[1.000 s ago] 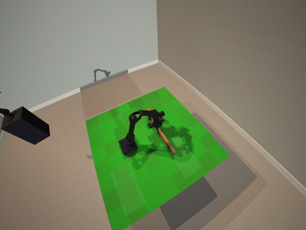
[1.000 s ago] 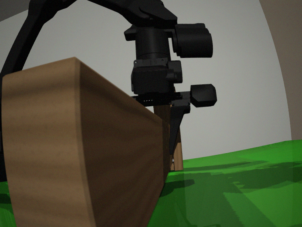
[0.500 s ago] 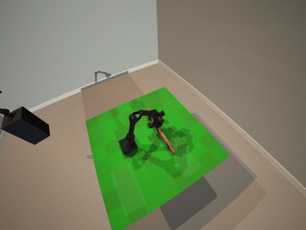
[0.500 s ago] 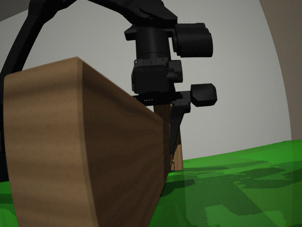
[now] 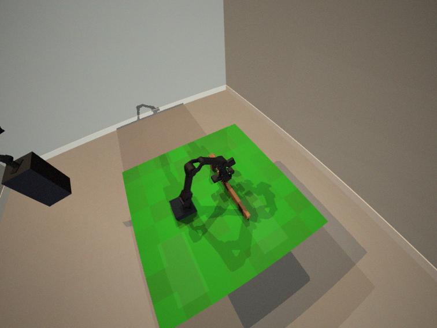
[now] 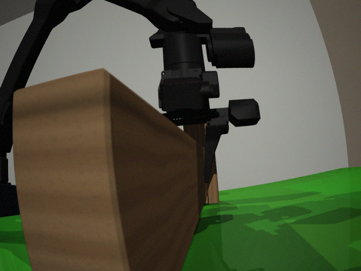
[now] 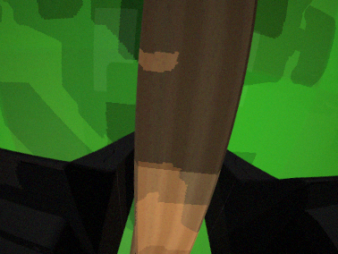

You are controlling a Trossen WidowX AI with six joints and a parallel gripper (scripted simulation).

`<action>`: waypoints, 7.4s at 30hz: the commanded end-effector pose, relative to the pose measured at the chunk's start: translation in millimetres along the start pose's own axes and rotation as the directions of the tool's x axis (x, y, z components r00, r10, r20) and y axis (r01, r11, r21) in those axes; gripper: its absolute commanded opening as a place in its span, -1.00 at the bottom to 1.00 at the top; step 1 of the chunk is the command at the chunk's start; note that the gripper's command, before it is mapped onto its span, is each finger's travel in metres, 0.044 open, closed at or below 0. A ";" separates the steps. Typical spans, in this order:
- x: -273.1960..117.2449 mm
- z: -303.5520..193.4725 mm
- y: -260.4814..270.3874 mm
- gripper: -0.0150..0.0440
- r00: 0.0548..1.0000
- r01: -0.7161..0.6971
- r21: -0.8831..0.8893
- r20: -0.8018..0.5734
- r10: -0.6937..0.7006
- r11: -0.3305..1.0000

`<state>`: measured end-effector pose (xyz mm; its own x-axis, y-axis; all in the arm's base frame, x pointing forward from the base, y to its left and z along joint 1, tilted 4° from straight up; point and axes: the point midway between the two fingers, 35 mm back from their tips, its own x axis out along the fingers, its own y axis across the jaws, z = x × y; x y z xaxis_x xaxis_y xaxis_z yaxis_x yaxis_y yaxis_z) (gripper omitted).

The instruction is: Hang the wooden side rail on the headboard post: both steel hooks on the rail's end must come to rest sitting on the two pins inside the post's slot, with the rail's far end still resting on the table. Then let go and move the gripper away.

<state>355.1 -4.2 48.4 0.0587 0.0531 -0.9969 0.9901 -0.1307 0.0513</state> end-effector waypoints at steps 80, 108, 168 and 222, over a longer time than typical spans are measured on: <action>-1.9 -10.1 5.8 -0.49 1.000 -0.017 -0.001 0.001 0.017 1.000; 0.0 -13.3 5.3 -0.49 1.000 -0.017 -0.001 0.001 0.017 1.000; 1.4 -20.2 3.9 -0.49 1.000 -0.017 -0.001 0.001 0.017 1.000; 0.8 -26.3 4.2 -0.49 1.000 -0.017 -0.001 0.000 0.017 1.000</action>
<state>361.8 19.4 47.1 0.0693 0.0473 -0.9965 0.9897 -0.1287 0.0627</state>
